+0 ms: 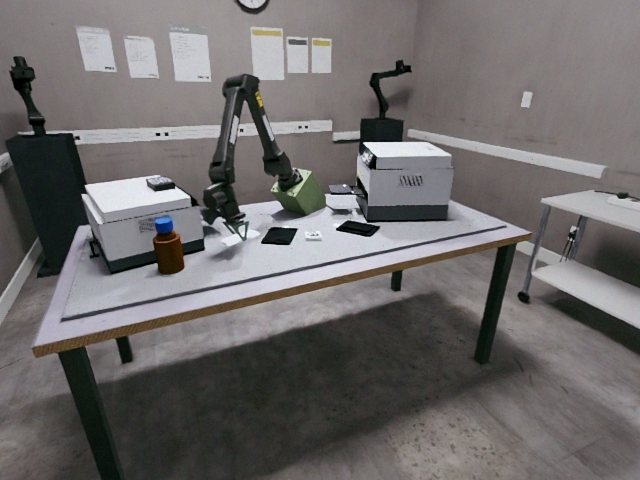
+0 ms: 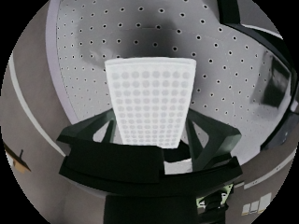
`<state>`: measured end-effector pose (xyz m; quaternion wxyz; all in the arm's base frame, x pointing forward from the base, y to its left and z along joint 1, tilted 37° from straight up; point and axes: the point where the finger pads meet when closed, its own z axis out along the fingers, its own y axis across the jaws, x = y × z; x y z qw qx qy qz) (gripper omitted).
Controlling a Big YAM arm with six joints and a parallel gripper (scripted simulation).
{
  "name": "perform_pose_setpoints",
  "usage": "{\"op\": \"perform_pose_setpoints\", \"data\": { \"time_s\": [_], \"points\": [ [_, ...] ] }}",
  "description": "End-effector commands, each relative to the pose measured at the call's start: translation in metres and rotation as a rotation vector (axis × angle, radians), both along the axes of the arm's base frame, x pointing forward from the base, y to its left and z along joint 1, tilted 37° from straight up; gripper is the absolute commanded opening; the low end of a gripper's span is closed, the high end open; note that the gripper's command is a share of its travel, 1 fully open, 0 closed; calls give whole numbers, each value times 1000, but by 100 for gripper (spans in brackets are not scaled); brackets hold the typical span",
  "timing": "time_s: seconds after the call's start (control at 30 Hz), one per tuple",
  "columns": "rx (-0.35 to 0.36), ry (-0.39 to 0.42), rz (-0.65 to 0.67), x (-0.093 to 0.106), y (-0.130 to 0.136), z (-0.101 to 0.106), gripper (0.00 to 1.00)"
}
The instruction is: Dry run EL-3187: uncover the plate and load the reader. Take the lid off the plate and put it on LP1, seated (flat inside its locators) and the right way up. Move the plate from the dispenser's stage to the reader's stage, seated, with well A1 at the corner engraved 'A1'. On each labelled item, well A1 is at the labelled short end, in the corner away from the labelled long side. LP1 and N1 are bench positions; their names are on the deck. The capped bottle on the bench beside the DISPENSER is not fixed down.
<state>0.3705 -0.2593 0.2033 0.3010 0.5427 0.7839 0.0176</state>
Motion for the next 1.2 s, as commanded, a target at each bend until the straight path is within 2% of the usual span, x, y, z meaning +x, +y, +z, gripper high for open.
{"op": "perform_pose_setpoints", "data": {
  "time_s": [0.0, 0.1, 0.23, 0.4, 0.67, 0.77, 0.93, 1.17],
  "points": [
    [-51, 7, 76, 8, 1, 9, 86],
    [-60, 26, 102, 12, 14, 4, 86],
    [-66, 23, 107, 13, 16, 2, 86],
    [-75, 66, 155, 23, 29, -17, 86],
    [-136, 71, 240, 40, 39, -1, 86],
    [-138, 69, 232, 41, 36, 0, 86],
    [-147, 112, 294, 48, 52, -18, 86],
    [-174, 162, 369, 53, 67, -24, 86]
  ]
}}
